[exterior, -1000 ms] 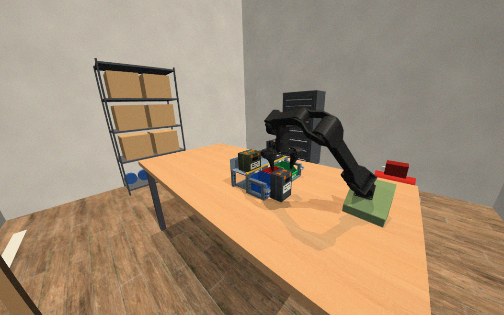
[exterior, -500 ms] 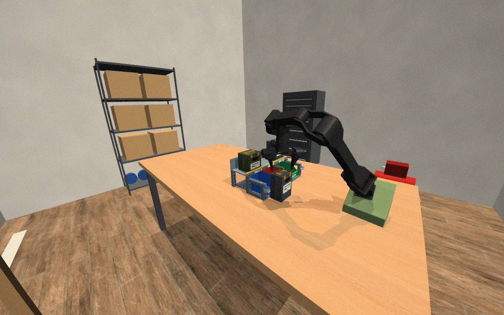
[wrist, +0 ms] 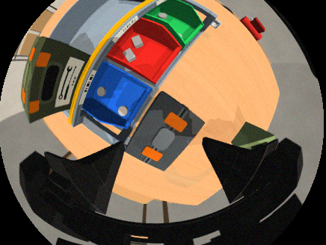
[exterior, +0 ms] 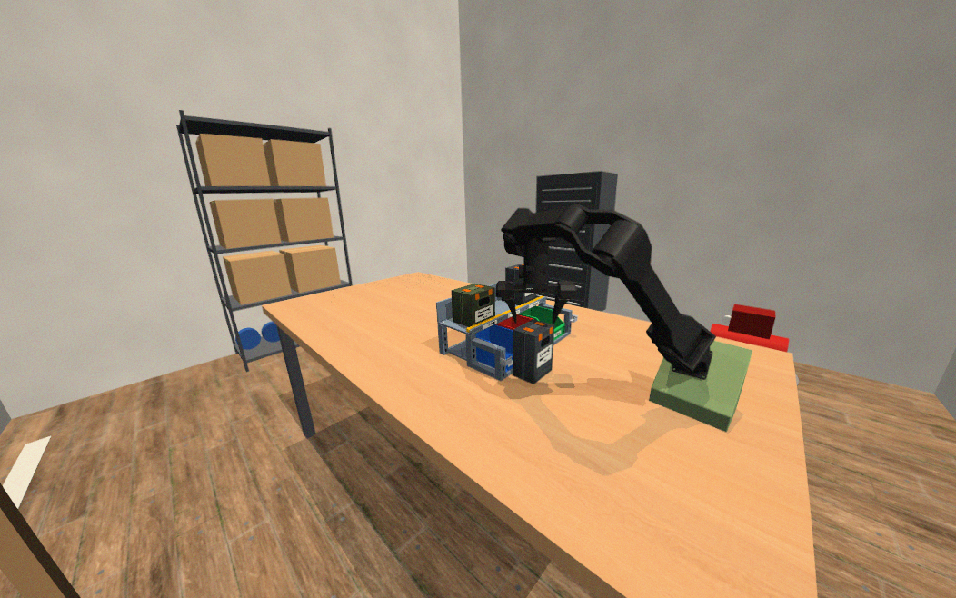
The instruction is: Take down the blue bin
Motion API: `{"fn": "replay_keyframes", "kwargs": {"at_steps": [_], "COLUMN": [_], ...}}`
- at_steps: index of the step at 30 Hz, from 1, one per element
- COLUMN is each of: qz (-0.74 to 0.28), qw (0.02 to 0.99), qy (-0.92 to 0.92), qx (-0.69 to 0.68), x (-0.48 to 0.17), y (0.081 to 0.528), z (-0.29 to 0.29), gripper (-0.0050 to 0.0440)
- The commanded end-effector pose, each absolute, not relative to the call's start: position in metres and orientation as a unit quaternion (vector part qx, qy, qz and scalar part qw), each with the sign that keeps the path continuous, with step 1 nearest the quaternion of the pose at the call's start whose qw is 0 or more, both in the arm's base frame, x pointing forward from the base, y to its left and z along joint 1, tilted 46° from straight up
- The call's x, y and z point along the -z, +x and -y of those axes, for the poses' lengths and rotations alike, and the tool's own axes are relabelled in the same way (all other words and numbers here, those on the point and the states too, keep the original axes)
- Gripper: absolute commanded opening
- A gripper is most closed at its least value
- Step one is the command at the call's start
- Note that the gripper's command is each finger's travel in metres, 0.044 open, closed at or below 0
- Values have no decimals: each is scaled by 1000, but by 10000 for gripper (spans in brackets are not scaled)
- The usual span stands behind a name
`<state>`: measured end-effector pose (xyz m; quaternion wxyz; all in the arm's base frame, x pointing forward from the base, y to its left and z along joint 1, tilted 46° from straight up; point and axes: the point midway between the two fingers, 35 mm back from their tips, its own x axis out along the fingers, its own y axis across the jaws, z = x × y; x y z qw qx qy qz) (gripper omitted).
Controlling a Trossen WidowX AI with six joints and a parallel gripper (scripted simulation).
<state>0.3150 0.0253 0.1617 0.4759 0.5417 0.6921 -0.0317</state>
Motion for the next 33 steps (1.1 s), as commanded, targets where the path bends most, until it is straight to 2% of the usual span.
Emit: {"fn": "replay_keyframes", "kwargs": {"at_steps": [1, 3, 15, 20, 33], "qz": [-685, -680, -680, -660, -657], "qw": [447, 417, 417, 340, 333], "qy": [571, 594, 594, 642, 646], "qx": [73, 109, 109, 194, 201], "x": [-165, -165, -165, -165, -165], "y": [316, 316, 316, 315, 316], "z": [-25, -25, -25, -25, -25], "gripper": [440, 440, 440, 440, 440]}}
